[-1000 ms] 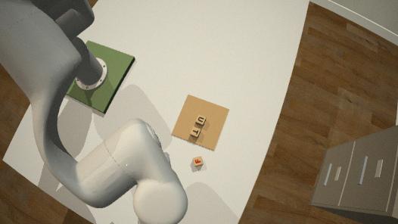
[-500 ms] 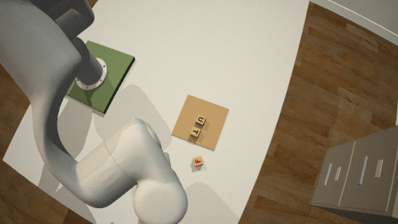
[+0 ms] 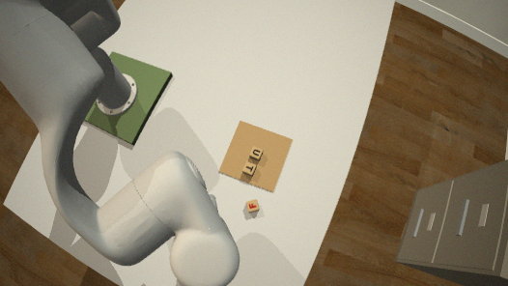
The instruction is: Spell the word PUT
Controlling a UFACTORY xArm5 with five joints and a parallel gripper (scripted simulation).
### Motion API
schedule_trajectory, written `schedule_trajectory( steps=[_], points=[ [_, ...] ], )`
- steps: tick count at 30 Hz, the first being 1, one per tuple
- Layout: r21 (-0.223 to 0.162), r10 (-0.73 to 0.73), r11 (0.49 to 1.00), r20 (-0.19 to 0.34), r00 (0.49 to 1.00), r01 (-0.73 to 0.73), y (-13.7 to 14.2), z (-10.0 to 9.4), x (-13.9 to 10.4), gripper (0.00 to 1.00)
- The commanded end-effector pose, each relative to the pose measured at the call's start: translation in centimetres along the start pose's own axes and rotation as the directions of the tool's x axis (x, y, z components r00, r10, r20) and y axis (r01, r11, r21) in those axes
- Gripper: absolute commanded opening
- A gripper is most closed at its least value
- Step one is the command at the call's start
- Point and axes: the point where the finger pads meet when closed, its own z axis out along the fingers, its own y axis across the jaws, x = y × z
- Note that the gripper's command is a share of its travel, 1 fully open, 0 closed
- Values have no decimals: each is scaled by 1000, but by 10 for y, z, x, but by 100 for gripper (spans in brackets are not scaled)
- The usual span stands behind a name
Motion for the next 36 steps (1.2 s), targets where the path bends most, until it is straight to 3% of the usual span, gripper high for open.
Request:
schedule_trajectory(
  steps=[1, 11, 18, 24, 26, 27, 30, 36],
  points=[
    [3, 0, 1000, 2, 1000, 0, -1, -2, 0, 100],
    [-16, 111, 994, -15, 994, -111, 1, 0, 0, 100],
    [-43, 331, 942, -62, 942, -334, 4, 4, 2, 100],
    [-49, 493, 865, -107, 864, -499, 6, 6, 3, 100],
    [-49, 493, 865, -107, 864, -499, 6, 6, 3, 100],
    [-47, 561, 820, -129, 818, -570, 7, 7, 3, 100],
    [-43, 610, 783, -145, 779, -620, 8, 8, 4, 100],
    [-19, 736, 658, -193, 648, -753, 11, 10, 5, 100]
  ],
)
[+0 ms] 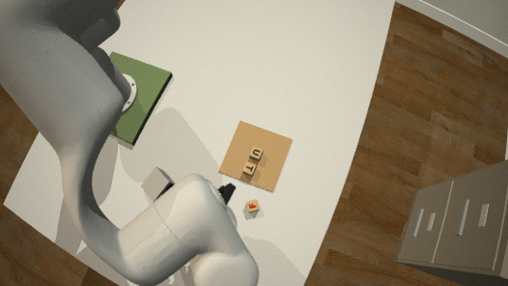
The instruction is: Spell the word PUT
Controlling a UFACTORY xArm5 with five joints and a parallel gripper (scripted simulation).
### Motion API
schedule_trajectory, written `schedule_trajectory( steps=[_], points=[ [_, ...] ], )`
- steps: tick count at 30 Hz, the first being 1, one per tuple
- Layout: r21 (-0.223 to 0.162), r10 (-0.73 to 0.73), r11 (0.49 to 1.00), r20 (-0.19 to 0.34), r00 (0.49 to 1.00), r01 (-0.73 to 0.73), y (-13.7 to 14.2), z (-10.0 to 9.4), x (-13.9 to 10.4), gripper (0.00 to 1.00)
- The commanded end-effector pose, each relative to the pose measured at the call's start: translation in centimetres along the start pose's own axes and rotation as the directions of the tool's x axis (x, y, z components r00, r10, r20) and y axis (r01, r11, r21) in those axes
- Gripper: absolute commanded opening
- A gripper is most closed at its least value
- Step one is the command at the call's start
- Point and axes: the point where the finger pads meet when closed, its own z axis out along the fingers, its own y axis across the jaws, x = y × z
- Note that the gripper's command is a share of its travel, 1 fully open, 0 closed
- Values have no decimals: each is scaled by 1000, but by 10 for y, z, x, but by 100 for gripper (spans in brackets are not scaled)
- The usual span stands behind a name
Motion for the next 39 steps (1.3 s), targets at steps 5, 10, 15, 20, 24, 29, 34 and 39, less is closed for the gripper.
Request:
schedule_trajectory(
  steps=[5, 10, 15, 20, 24, 29, 34, 39],
  points=[
    [3, 253, 967, -59, 966, -253, 1, 2, 3, 100],
    [15, 369, 929, -86, 926, -369, 2, 3, 5, 100],
    [39, 500, 866, -115, 858, -499, 3, 5, 7, 100],
    [62, 592, 805, -133, 795, -589, 3, 6, 9, 100],
    [65, 600, 799, -134, 788, -598, 3, 6, 9, 100],
    [65, 601, 799, -135, 788, -598, 3, 6, 9, 100],
    [65, 601, 799, -135, 788, -598, 3, 6, 9, 100],
    [65, 601, 799, -135, 788, -598, 3, 6, 9, 100]
  ],
)
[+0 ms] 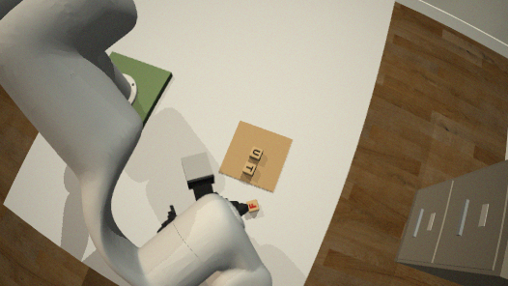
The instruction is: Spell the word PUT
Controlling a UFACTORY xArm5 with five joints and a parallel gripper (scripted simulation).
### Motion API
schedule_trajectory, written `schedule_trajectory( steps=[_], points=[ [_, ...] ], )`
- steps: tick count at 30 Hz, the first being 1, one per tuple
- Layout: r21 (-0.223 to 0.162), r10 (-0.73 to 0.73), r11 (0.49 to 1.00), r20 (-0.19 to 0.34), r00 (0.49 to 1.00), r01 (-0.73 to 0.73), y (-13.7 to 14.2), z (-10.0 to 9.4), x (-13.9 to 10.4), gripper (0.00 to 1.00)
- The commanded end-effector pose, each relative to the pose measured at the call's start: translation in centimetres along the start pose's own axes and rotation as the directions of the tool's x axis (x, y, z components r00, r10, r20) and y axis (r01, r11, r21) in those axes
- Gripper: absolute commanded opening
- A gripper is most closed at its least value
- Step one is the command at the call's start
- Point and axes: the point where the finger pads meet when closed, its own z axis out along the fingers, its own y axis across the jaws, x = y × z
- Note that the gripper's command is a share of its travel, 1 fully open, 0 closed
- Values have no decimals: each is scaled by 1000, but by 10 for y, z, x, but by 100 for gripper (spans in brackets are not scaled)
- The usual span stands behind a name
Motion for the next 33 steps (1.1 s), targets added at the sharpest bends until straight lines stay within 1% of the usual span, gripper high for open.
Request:
schedule_trajectory(
  steps=[1, 30, 32, 33],
  points=[
    [-2, 0, 1000, 3, 1000, 0, 0, -2, 0, 100],
    [-2, 0, 1000, 5, 1000, 0, 0, -2, 0, 100],
    [-16, 10, 1000, 29, 1000, -9, -1, -2, -2, 100],
    [-33, 21, 999, 58, 998, -19, -2, -3, -4, 100]
  ],
)
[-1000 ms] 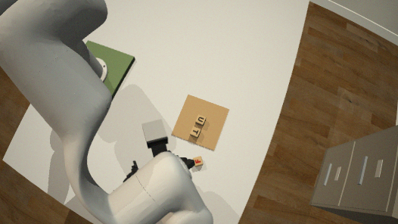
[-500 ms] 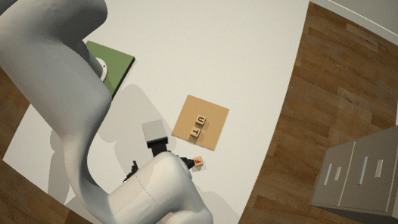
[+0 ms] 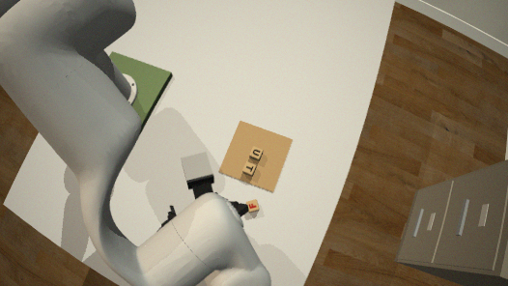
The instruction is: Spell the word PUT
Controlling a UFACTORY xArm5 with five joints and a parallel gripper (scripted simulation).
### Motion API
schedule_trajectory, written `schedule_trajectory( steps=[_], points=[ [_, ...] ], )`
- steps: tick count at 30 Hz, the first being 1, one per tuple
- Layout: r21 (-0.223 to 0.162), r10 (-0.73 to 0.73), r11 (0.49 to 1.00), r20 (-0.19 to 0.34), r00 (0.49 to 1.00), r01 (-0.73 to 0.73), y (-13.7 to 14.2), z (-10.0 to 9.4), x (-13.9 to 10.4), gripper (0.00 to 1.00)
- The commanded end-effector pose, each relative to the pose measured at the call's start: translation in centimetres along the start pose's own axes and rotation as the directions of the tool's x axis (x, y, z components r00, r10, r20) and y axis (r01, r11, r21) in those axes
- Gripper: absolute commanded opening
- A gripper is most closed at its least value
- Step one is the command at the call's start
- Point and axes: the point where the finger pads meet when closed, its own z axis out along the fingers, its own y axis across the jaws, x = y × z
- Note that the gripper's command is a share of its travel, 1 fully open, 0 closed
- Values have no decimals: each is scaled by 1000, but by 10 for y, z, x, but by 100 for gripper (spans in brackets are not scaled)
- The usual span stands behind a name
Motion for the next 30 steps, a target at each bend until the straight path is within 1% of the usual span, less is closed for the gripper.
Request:
schedule_trajectory(
  steps=[1, 3, 4, 5, 7, 9, 10, 11, 18, 21, 22, 24, 30],
  points=[
    [-52, 34, 998, 89, 995, -30, -3, -5, -6, 100],
    [-52, 34, 998, 89, 995, -30, -3, -5, -6, 100],
    [-83, 56, 996, 137, 989, -45, -5, -7, -8, 100],
    [-108, 75, 993, 174, 982, -56, -7, -9, -10, 100],
    [-129, 90, 990, 204, 975, -65, -8, -10, -12, 100],
    [-159, 114, 984, 246, 963, -76, -11, -13, -14, 100],
    [-159, 114, 984, 246, 963, -76, -11, -13, -14, 100],
    [-193, 140, 977, 289, 947, -86, -13, -16, -15, 100],
    [-301, 230, 948, 413, 881, -106, -23, -25, -18, 100],
    [-301, 230, 948, 413, 881, -106, -23, -25, -18, 100],
    [-321, 247, 941, 433, 867, -107, -25, -27, -18, 100],
    [-338, 261, 935, 450, 854, -108, -27, -29, -18, 100],
    [-339, 262, 935, 451, 853, -108, -27, -29, -18, 100]
  ],
)
